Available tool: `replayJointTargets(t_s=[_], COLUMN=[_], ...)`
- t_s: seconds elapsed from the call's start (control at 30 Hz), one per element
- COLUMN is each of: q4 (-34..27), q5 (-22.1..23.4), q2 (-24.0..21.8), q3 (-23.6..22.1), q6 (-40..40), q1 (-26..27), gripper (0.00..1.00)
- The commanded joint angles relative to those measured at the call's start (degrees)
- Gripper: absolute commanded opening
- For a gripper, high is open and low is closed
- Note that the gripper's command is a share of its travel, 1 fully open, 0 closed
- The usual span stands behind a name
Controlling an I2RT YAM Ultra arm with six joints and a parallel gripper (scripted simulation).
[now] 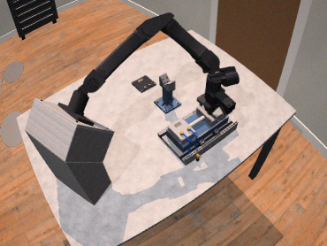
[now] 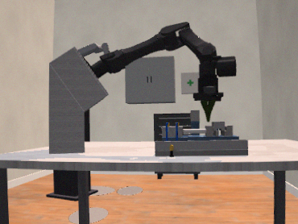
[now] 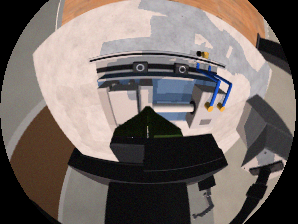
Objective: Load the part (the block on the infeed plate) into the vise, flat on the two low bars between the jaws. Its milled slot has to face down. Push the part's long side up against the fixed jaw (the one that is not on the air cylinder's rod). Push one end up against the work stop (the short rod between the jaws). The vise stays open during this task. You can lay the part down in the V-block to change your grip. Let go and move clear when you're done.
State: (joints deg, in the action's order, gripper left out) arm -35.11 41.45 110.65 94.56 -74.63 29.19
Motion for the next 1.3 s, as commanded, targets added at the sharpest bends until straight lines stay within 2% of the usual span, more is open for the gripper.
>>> replayJointTargets(t_s=[0.0, 0.1, 0.13, 1.27], q4=[-0.84, -0.89, -0.90, -0.77], q5=[-0.56, -0.57, -0.60, -0.60], q2=[0.39, 0.29, -1.39, -1.38], q3=[2.15, 2.22, 2.26, 2.30], q6=[0.20, 0.20, 0.18, 0.18], q1=[1.32, 1.31, 1.27, 1.27], gripper=[0.00, 0.00, 0.00, 0.00])
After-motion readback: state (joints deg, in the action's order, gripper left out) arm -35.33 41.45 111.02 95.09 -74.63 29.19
